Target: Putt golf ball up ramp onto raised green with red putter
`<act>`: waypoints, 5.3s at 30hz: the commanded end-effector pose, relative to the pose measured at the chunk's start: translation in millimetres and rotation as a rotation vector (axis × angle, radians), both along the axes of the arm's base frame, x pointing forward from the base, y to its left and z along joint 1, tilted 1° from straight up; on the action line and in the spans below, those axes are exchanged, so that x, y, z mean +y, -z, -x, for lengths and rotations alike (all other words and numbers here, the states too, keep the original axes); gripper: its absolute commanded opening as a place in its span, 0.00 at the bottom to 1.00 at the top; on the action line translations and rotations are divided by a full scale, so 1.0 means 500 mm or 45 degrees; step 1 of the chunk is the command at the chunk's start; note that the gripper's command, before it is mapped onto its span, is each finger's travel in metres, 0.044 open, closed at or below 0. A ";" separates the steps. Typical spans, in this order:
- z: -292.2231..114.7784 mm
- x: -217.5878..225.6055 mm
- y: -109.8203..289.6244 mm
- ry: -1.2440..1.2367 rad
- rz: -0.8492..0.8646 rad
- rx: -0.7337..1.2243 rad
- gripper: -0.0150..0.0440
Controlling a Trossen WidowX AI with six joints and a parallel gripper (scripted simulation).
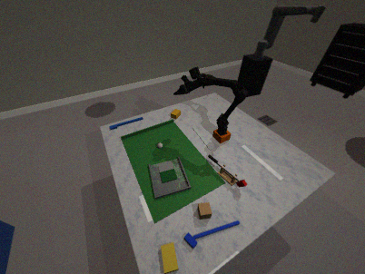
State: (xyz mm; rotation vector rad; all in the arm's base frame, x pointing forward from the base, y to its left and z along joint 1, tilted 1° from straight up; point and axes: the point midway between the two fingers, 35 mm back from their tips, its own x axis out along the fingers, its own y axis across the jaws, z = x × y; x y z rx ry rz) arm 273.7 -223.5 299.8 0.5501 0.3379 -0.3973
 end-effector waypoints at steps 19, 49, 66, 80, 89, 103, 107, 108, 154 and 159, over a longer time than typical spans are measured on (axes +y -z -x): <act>-0.084 0.638 0.320 -1.861 0.813 0.637 1.00; 0.146 0.874 0.484 -3.021 1.479 0.550 1.00; 0.143 0.876 0.548 -3.021 1.479 0.550 1.00; 0.144 0.877 0.569 -3.020 1.468 0.549 0.87; 0.144 0.877 0.569 -3.020 1.468 0.549 0.47; 0.140 0.880 0.527 -3.019 1.469 0.549 0.25; 0.139 0.881 0.478 -3.019 1.469 0.549 0.25; 0.139 0.881 0.465 -3.019 1.469 0.549 0.25; -0.037 0.549 0.364 -1.912 0.786 1.188 0.25; -0.046 0.493 0.361 -1.740 0.679 1.248 0.25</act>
